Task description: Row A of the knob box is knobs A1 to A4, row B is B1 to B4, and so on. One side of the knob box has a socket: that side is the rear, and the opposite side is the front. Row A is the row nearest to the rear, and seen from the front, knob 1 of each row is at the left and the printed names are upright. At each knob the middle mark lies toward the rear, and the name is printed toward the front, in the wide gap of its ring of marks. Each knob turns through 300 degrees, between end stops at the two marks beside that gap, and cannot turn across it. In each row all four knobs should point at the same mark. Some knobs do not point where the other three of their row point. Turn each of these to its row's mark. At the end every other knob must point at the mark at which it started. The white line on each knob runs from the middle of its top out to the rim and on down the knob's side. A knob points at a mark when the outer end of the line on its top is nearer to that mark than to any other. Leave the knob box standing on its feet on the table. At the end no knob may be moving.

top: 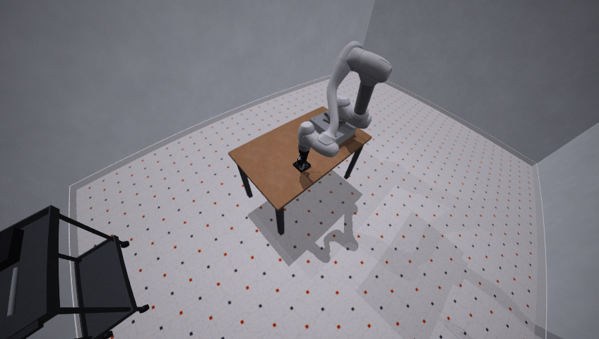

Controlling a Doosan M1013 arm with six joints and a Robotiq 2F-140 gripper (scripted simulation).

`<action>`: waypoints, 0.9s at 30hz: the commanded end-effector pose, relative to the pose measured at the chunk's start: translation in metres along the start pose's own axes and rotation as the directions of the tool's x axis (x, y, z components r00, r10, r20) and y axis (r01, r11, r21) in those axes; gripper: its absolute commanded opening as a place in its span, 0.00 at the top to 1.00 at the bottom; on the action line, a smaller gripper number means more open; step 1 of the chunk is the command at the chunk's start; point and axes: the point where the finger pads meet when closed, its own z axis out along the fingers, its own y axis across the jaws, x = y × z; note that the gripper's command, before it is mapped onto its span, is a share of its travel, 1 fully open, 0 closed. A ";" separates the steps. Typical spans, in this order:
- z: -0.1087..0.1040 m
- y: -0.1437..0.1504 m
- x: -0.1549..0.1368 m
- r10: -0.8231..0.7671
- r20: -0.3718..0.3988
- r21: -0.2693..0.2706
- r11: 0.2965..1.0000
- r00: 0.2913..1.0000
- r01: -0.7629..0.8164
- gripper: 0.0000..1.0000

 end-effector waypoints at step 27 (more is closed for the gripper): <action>0.000 0.000 0.000 -0.557 -0.001 -0.001 0.830 0.830 0.557 0.95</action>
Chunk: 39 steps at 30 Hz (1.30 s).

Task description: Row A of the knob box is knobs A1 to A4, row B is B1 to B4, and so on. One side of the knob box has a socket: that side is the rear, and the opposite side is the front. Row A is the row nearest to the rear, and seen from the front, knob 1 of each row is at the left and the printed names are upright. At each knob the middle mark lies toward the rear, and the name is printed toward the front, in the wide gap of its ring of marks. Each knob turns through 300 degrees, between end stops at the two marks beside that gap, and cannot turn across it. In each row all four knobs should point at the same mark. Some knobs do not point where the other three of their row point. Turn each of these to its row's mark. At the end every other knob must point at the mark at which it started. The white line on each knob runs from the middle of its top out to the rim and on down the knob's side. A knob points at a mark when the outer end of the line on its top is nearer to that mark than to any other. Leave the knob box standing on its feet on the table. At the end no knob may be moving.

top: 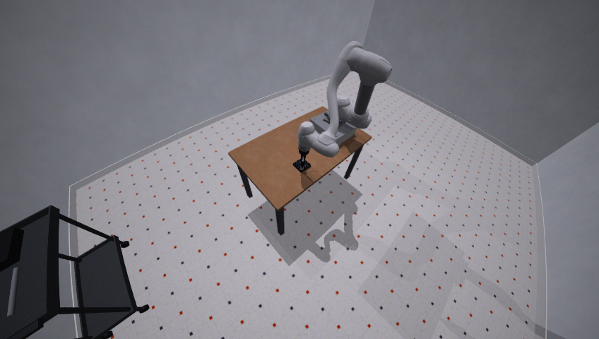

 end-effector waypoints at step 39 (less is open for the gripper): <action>0.000 0.000 0.000 -0.703 -0.001 -0.003 0.711 0.711 0.703 0.95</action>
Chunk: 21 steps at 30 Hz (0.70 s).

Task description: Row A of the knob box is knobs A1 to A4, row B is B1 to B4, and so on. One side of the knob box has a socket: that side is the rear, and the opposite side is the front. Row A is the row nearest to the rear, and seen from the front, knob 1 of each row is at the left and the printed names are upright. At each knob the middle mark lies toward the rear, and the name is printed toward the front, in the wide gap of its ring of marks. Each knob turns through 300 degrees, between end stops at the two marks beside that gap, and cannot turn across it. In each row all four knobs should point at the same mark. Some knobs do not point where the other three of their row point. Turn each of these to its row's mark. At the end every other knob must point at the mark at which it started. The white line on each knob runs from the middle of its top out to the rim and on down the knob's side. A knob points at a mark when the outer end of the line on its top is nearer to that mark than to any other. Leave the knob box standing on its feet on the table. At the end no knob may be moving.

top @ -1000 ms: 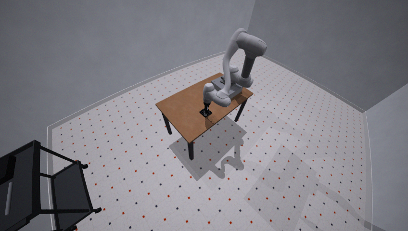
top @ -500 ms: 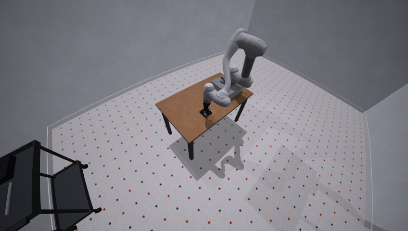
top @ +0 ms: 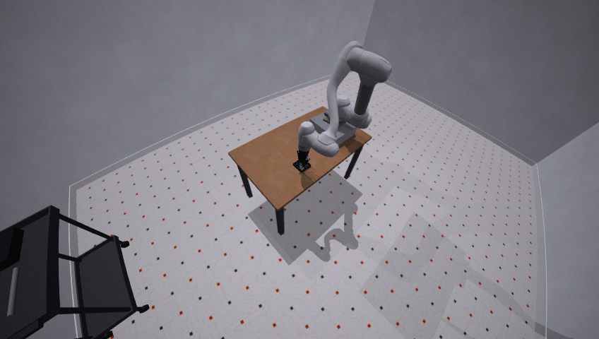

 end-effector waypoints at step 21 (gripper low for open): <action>0.000 0.000 0.000 -0.100 0.000 -0.001 0.995 0.995 0.100 0.95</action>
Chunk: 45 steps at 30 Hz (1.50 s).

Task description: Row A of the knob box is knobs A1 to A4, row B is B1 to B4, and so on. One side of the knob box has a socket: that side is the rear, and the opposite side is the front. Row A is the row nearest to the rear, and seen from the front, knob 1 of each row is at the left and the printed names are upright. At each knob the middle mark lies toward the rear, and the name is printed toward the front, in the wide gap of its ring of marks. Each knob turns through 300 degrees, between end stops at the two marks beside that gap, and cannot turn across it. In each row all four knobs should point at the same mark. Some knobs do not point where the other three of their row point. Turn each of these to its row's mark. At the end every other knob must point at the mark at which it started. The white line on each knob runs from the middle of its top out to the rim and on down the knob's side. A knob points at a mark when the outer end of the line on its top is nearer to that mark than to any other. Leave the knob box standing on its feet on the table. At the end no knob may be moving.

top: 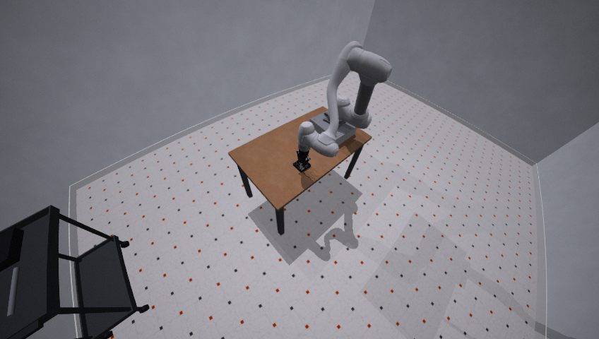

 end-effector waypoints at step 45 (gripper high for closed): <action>-0.010 0.000 0.000 -0.001 0.000 0.000 1.000 1.000 0.001 0.88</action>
